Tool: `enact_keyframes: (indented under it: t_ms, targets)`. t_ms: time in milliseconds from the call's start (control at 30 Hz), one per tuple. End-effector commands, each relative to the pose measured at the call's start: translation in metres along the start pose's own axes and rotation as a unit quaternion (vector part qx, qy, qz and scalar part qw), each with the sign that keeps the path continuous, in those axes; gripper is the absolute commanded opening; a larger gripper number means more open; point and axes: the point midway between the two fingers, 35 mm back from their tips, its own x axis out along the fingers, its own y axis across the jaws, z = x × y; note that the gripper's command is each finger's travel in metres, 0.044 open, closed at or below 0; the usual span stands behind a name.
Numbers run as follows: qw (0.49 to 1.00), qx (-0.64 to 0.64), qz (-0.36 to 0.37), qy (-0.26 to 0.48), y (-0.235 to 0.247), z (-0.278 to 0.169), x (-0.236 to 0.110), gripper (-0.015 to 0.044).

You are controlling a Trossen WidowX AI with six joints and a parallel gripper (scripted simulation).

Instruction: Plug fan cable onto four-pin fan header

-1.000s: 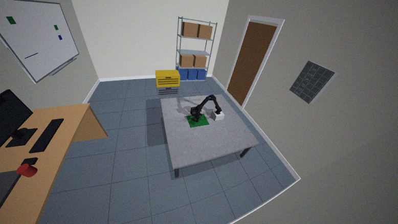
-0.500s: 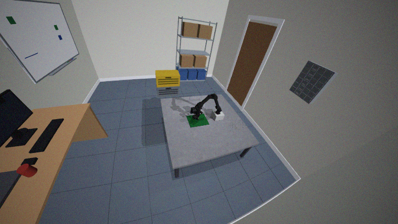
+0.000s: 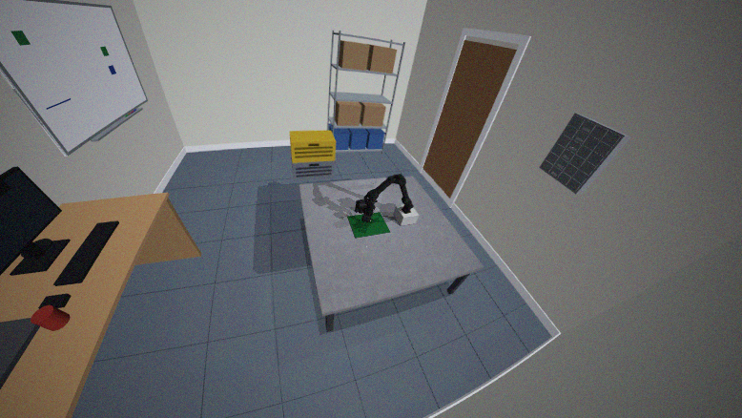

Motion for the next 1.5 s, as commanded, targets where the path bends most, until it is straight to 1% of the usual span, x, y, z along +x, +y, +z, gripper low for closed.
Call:
enact_keyframes:
  t_ms: [0, 333, 700, 1067, 1467]
  targets:
    - [0.998, -0.067, 0.002, -0.001, -0.004, 0.0, -0.001, 0.0]
    - [0.971, -0.238, 0.001, -0.002, -0.015, 0.0, -0.001, 0.0]
    - [0.909, -0.418, 0.001, -0.002, -0.027, 0.0, -0.001, 0.0]
    - [0.813, -0.582, 0.0, -0.001, -0.039, -0.001, 0.0, 0.0]
    - [0.675, -0.738, -0.001, -0.001, -0.051, -0.003, 0.0, 0.0]
